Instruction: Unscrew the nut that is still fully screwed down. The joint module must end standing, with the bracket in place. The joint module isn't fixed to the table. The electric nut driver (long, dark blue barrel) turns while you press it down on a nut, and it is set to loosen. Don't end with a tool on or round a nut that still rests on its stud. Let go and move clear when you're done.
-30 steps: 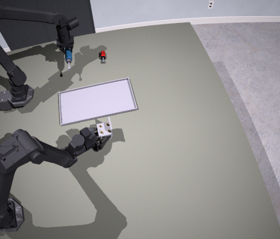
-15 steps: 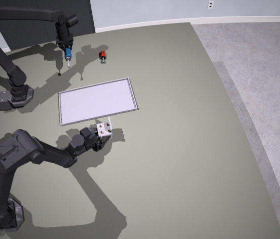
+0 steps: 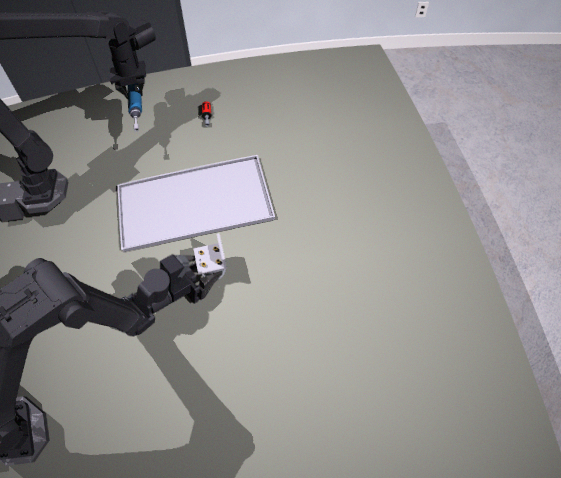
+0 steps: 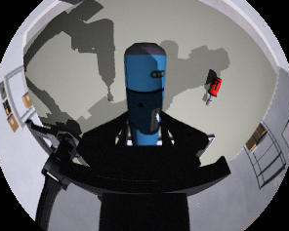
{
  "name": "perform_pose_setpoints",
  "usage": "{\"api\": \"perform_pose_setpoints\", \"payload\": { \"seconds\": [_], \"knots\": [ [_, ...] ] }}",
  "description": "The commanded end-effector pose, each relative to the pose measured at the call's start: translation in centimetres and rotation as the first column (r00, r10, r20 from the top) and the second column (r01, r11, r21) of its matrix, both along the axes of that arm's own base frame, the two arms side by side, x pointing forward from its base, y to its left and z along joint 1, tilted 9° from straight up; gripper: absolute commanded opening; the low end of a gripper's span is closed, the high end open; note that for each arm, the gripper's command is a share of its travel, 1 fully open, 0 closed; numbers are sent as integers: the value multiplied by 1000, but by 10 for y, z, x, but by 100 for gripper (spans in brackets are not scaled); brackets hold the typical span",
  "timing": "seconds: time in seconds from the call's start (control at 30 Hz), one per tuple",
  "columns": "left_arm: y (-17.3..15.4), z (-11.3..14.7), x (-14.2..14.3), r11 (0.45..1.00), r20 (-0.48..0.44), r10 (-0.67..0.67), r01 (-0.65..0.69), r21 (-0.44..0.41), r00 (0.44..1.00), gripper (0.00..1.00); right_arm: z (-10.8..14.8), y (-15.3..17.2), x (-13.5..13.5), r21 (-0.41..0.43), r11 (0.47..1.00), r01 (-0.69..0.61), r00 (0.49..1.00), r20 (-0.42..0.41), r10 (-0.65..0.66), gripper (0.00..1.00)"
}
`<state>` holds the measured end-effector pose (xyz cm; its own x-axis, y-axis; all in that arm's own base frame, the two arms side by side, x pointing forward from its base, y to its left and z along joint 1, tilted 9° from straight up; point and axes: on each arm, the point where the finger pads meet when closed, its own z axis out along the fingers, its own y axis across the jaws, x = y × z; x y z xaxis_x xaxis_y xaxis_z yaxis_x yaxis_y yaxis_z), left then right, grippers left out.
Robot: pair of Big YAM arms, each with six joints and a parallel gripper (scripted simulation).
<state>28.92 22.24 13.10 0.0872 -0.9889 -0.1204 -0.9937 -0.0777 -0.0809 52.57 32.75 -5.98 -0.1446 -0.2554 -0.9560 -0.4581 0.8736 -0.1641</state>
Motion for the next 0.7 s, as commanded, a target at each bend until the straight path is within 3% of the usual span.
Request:
{"api": "perform_pose_setpoints", "payload": {
  "seconds": [0.0,0.67],
  "knots": [
    [8,39,20,999,70,-4,1,51,998,42,-13,-11,2,-17,1000,16,999,-28,-16,59],
    [8,50,21,998,77,-7,3,58,997,42,-13,-11,2,-17,1000,16,999,-28,-16,59]
  ]
}}
